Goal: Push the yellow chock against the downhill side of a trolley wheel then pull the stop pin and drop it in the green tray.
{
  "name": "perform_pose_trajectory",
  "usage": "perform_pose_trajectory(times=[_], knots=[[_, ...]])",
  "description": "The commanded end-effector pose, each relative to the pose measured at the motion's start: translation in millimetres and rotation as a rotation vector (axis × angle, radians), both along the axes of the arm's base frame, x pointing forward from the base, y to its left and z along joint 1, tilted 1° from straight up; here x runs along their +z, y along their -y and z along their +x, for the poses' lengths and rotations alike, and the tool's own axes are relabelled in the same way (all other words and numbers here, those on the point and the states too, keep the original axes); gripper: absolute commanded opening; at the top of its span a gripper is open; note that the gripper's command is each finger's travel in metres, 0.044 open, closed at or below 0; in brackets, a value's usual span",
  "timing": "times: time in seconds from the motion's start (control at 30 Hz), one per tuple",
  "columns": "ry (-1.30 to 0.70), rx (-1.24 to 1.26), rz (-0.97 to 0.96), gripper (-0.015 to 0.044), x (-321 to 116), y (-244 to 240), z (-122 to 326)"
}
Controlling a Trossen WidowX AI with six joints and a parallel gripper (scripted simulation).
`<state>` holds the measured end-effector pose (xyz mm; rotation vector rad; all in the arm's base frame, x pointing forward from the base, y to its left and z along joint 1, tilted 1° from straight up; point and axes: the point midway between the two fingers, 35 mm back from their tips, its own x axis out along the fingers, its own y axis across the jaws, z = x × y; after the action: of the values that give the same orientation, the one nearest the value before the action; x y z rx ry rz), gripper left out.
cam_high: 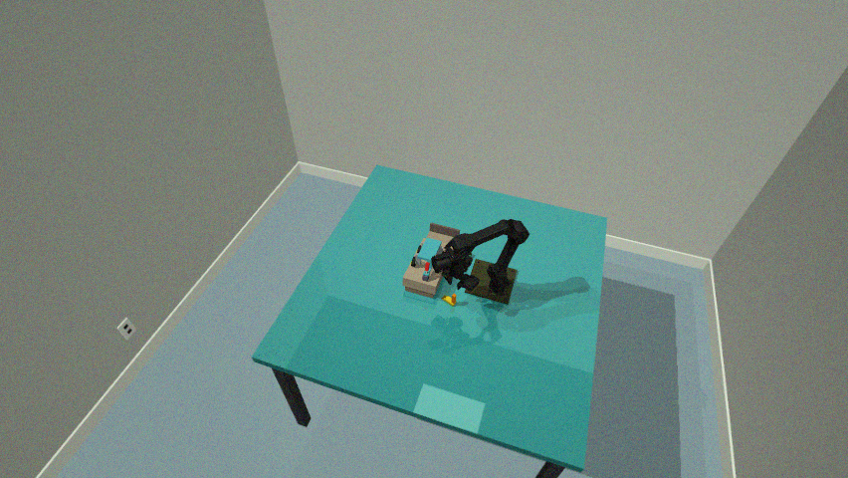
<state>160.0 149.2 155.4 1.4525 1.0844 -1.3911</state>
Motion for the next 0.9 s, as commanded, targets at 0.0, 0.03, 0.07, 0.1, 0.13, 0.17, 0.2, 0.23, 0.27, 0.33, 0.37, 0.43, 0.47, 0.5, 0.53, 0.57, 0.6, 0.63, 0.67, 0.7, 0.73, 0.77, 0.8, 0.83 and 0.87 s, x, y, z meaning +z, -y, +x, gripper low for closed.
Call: perform_pose_trajectory(times=[0.0,0.03,0.07,0.1,0.13,0.17,0.2,0.23,0.27,0.33,0.37,0.43,0.47,0.5,0.53,0.57,0.6,0.63,0.67,0.7,0.73,0.77,0.8,0.83,0.87], knots=[[-0.007,-0.011,-0.013,0.019,-6,2,-1],[-0.007,-0.011,-0.012,0.019,-10,1,-1],[-0.007,-0.011,-0.012,0.019,-13,1,-1],[-0.007,-0.011,-0.012,0.019,-17,1,0],[-0.007,-0.011,-0.012,0.019,-21,1,0],[-0.007,-0.011,-0.012,0.019,-23,0,0],[-0.007,-0.011,-0.012,0.019,-26,0,0],[-0.007,-0.011,-0.012,0.019,-29,0,0],[-0.007,-0.011,-0.012,0.019,-33,0,0],[-0.007,-0.011,-0.012,0.019,-39,1,0],[-0.007,-0.011,-0.012,0.019,-42,1,-1],[-0.007,-0.011,-0.013,0.019,-46,1,-1],[-0.007,-0.011,-0.013,0.019,-47,1,-1],[-0.007,-0.011,-0.013,0.019,-47,1,-1],[-0.007,-0.011,-0.013,0.019,-47,1,-1],[-0.007,-0.011,-0.013,0.019,-47,1,-1],[-0.007,-0.011,-0.013,0.019,-48,1,-1],[-0.007,-0.011,-0.012,0.019,-49,1,-1],[-0.007,-0.011,-0.012,0.019,-50,1,-1],[-0.007,-0.011,-0.012,0.019,-52,1,-1],[-0.007,-0.011,-0.012,0.019,-53,1,-1],[-0.007,-0.011,-0.012,0.019,-55,1,-1],[-0.007,-0.011,-0.012,0.019,-56,1,0],[-0.007,-0.011,-0.012,0.019,-58,0,0],[-0.007,-0.011,-0.012,0.019,-59,0,0]])
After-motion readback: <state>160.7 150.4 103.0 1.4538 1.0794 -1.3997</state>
